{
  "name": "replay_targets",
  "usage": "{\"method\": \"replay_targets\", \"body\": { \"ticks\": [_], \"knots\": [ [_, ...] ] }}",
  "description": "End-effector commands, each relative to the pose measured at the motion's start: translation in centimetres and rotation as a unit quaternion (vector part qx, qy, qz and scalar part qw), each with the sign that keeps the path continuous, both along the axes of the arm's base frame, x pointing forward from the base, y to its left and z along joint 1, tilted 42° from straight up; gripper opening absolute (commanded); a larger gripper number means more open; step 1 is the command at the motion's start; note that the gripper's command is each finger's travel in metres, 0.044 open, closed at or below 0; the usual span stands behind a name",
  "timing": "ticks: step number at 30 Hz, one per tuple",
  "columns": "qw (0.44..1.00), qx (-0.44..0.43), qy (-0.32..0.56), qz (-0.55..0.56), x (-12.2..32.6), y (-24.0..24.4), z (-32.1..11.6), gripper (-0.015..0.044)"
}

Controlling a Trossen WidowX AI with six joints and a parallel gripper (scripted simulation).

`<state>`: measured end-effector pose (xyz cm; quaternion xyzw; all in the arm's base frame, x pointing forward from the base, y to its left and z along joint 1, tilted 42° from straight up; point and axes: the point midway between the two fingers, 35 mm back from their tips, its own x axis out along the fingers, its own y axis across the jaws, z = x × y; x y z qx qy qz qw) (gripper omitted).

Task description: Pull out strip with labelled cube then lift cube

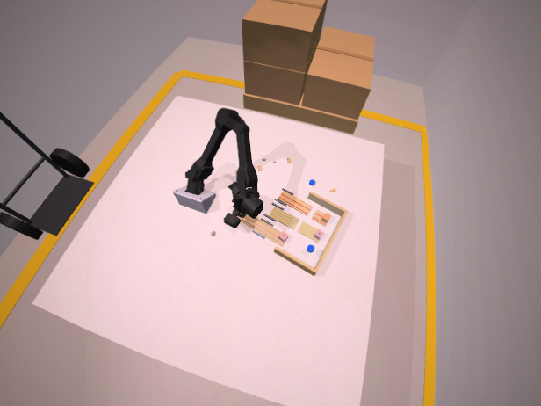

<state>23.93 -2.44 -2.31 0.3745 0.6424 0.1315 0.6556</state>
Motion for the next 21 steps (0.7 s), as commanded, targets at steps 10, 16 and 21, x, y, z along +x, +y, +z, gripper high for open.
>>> {"method": "replay_targets", "body": {
  "ticks": [10,16,21],
  "knots": [
    [1.000,0.003,0.013,0.007,-2.6,1.1,-0.1,0.0000],
    [1.000,0.003,0.013,0.007,-3.4,1.4,0.0,0.0000],
    [1.000,0.003,0.014,0.007,-4.2,1.6,0.1,0.0000]
  ]
}}
